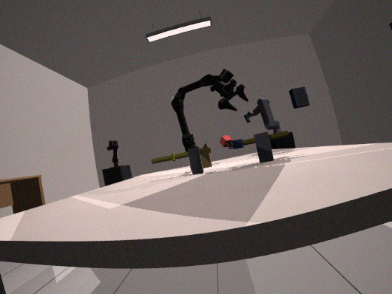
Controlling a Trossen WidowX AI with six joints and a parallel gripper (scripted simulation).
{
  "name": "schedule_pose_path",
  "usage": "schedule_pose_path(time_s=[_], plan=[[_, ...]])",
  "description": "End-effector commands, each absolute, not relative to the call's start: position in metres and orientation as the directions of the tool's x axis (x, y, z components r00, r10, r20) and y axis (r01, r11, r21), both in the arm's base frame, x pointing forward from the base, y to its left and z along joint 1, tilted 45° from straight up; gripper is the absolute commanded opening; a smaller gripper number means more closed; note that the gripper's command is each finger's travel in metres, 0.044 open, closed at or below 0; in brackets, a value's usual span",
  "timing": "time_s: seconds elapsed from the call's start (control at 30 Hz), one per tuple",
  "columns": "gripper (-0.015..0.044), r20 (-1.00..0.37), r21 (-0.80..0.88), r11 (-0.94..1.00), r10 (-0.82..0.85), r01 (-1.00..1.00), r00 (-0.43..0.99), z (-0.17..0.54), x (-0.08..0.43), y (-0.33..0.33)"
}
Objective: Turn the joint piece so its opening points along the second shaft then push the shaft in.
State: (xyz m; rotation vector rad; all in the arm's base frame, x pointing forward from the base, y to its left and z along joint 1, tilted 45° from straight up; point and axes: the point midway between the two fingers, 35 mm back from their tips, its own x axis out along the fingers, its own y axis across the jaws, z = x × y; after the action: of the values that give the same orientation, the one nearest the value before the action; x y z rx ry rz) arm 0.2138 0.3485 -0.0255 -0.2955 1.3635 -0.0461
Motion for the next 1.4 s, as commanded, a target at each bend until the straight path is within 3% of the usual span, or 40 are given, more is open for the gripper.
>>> schedule_pose_path(time_s=[0.0, 0.43, 0.73, 1.37], plan=[[0.044, -0.926, -0.356, 0.932, -0.342, -0.066, 0.16, -0.018, 0.216, 0.305], [0.044, -0.747, -0.664, 0.745, -0.664, 0.064, -0.028, 0.026, 0.208, 0.194], [0.044, -0.721, -0.693, 0.718, -0.692, 0.066, -0.05, 0.032, 0.207, 0.183], [0.044, -0.721, -0.607, 0.664, -0.691, -0.437, -0.05, 0.018, 0.206, 0.169]])
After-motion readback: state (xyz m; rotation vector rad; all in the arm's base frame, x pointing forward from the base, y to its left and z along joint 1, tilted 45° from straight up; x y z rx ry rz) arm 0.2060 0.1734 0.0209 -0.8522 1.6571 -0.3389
